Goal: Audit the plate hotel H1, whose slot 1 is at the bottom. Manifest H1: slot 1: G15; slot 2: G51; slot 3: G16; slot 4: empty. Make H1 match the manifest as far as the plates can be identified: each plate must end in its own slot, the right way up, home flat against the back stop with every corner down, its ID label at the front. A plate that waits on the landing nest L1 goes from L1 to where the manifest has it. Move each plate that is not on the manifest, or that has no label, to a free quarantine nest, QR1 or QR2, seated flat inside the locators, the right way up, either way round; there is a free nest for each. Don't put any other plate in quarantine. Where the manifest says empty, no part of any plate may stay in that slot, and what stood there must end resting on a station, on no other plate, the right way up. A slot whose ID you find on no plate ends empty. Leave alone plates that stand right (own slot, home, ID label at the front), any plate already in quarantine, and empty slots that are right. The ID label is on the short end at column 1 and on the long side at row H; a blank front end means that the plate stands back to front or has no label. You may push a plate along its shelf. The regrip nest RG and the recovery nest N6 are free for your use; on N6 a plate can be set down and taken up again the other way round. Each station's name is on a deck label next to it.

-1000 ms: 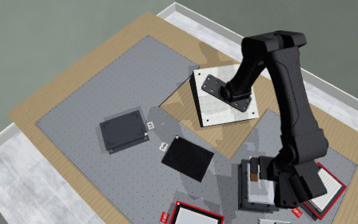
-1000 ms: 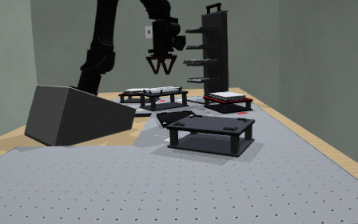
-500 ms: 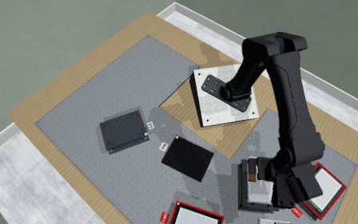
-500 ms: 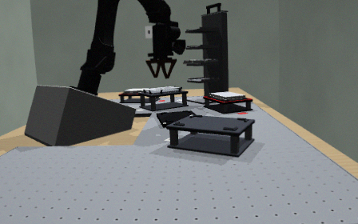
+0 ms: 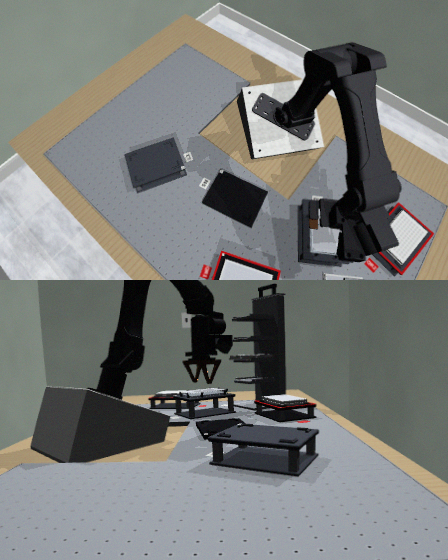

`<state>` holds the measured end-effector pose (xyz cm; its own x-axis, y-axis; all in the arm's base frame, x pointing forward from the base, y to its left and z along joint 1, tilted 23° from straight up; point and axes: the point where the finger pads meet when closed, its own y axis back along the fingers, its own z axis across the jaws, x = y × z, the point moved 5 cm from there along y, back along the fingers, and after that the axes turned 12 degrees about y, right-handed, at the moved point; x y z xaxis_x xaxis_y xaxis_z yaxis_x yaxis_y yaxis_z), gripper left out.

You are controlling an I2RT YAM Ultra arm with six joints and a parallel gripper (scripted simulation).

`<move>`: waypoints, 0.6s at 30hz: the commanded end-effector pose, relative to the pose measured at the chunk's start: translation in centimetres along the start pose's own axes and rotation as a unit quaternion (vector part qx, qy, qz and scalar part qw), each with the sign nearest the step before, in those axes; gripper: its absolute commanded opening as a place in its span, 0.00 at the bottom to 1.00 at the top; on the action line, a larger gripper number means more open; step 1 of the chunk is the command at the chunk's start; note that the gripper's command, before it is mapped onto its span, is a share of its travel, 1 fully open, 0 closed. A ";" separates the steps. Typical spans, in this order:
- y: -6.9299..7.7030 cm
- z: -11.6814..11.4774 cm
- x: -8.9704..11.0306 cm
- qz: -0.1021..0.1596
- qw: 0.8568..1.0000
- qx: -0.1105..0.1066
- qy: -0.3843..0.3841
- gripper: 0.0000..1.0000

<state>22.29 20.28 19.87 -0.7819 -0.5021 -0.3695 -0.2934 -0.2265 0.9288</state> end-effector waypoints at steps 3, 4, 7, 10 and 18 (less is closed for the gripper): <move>-0.2 0.1 -0.6 -0.016 1.000 -0.003 0.000 1.00; -0.3 0.1 -0.6 -0.016 1.000 -0.003 0.000 1.00; -0.5 0.1 -0.6 -0.016 1.000 -0.003 0.000 1.00; -0.9 0.1 -0.6 -0.016 1.000 -0.003 0.000 1.00; -1.9 0.1 -0.6 -0.016 1.000 -0.003 0.000 1.00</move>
<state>22.94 20.79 17.90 -0.7820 -0.5022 -0.3692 -0.2932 -0.2263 0.9289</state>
